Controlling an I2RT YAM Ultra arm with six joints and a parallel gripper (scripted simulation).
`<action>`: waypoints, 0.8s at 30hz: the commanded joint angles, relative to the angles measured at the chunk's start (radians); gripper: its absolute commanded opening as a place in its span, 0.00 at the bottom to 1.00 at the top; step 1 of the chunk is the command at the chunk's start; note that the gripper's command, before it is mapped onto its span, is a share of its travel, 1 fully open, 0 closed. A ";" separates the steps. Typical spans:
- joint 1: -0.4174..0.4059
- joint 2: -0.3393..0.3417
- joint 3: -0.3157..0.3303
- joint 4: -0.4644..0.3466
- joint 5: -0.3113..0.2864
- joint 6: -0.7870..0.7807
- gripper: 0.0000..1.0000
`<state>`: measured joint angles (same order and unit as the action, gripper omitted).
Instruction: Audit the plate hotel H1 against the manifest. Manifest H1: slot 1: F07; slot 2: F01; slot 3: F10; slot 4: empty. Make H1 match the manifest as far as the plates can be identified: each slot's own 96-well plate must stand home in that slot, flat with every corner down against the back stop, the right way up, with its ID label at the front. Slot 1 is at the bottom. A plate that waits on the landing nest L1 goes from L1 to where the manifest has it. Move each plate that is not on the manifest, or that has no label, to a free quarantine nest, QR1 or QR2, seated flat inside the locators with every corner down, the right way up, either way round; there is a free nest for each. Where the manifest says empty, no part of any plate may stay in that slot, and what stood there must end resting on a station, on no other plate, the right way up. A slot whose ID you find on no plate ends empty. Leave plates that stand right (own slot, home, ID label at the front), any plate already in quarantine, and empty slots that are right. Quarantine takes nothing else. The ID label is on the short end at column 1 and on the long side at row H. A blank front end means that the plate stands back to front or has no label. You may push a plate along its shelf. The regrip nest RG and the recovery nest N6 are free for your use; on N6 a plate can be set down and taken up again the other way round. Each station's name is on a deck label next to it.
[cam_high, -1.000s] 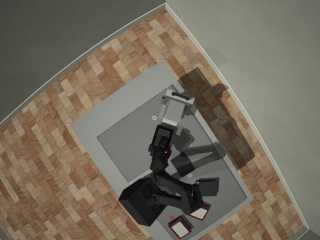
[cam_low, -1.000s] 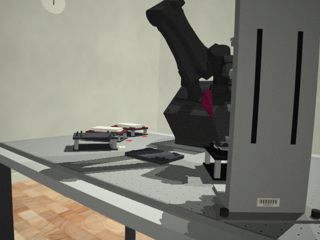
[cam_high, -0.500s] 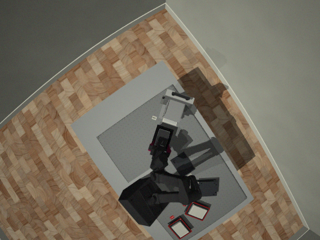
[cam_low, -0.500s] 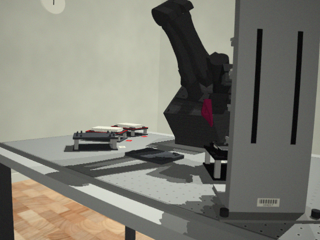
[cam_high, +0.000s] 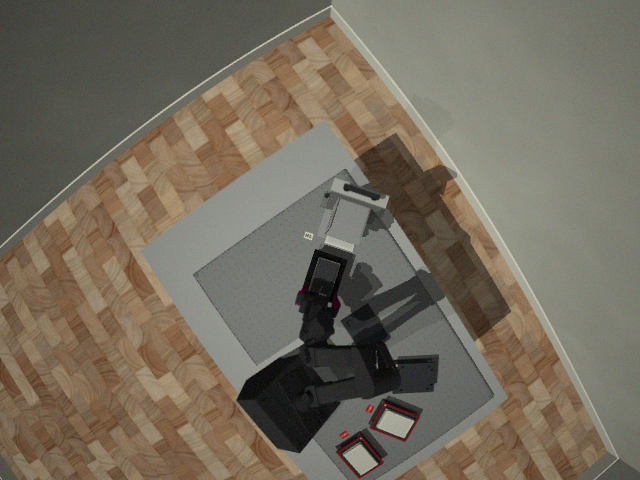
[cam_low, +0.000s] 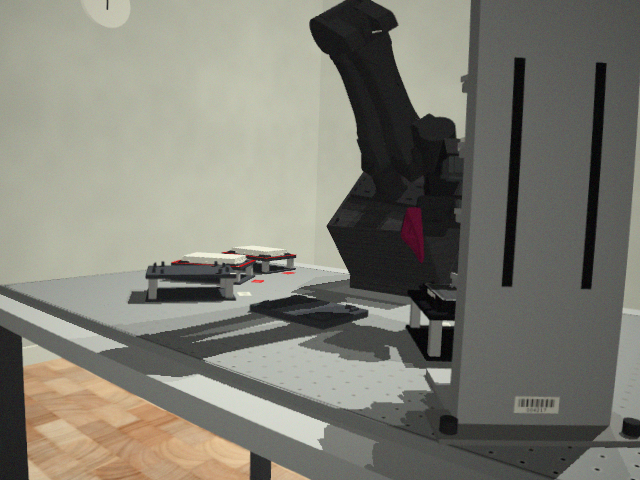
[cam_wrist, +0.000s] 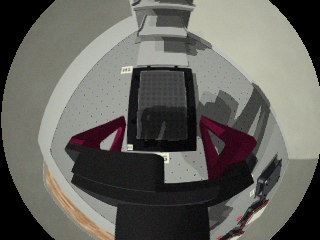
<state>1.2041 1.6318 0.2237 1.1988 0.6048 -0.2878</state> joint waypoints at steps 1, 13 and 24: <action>-0.001 0.017 -0.005 0.051 -0.011 -0.002 1.00; -0.019 0.112 -0.029 0.171 -0.030 -0.006 1.00; -0.046 0.202 -0.028 0.263 -0.057 -0.012 1.00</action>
<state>1.1576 1.8263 0.1944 1.4311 0.5617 -0.2974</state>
